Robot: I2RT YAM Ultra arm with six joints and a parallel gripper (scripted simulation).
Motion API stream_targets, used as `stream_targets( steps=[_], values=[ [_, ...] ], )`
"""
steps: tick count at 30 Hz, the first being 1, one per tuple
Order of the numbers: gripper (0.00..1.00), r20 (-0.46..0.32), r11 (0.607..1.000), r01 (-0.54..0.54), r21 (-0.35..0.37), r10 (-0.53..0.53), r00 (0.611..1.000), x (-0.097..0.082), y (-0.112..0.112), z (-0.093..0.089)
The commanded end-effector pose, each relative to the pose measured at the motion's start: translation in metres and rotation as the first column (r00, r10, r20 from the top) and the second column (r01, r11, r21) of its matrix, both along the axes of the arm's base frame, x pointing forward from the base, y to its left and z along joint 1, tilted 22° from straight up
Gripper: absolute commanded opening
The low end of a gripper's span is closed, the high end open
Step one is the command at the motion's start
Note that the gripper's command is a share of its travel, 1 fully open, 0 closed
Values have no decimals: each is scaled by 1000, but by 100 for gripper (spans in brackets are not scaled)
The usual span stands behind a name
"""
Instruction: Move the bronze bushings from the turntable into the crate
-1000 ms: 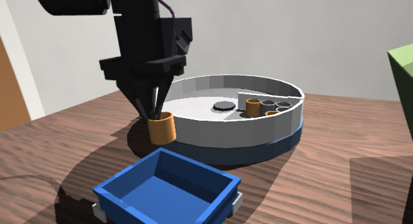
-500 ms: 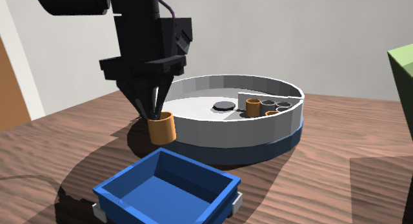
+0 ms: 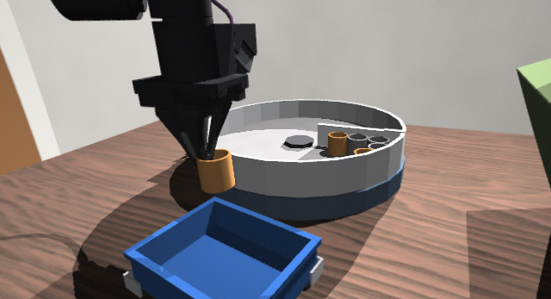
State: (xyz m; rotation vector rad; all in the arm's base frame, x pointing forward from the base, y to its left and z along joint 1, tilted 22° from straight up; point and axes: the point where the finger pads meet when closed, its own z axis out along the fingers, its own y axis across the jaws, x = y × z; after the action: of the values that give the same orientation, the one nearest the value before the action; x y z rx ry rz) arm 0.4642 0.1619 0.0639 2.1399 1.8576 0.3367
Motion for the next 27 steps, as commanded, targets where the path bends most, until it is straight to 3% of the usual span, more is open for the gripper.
stream_targets(
  steps=[1,10,13,16,22,25,26,27],
  values=[
    [0,22,1000,-3,-9,3,1000,-5,3,13],
    [0,35,1000,-2,-4,2,999,-2,5,10],
    [0,2,1000,-2,-19,2,1000,0,5,-17],
    [0,2,999,28,-19,-28,1000,9,-7,-33],
    [0,19,1000,14,-15,-14,1000,24,-4,-57],
    [0,23,1000,8,-13,-8,1000,25,-1,-59],
    [0,61,1000,3,3,-3,998,31,4,-42],
    [0,65,1000,5,4,-6,998,33,3,-43]
  ],
)
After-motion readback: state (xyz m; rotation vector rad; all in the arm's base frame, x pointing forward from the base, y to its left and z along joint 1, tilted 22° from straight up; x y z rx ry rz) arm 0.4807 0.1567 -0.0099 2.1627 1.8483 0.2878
